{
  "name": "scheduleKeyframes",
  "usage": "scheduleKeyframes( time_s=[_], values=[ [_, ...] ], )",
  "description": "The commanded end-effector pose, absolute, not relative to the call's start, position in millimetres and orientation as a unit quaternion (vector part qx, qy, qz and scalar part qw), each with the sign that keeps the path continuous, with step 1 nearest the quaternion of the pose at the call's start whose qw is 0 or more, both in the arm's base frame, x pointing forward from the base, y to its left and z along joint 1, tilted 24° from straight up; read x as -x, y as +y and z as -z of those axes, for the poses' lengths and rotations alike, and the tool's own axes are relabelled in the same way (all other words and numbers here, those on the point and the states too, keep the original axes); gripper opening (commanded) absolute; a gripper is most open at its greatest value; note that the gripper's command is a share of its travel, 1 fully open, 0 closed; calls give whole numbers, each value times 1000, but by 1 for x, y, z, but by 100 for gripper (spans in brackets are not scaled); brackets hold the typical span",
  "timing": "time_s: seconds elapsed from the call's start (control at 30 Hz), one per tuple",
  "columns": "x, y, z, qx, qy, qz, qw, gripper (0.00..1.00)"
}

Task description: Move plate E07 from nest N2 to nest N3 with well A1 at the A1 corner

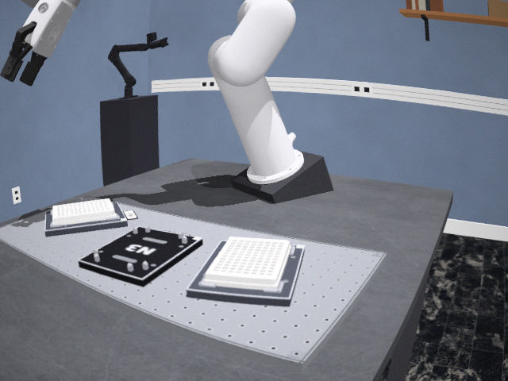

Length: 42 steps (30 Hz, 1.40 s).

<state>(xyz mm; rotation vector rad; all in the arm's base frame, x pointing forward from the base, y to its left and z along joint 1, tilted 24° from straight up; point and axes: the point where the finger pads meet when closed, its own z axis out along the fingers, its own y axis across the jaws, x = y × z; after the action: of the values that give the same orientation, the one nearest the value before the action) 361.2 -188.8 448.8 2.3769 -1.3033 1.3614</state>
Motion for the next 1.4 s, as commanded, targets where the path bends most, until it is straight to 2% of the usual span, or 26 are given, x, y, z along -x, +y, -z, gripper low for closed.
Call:
scheduleKeyframes(
  time_s=[0.0,1.37],
  values=[
    [-360,-190,-431,-794,-423,-433,52,100],
    [-330,-165,-274,-930,-303,-205,29,100]
  ],
)
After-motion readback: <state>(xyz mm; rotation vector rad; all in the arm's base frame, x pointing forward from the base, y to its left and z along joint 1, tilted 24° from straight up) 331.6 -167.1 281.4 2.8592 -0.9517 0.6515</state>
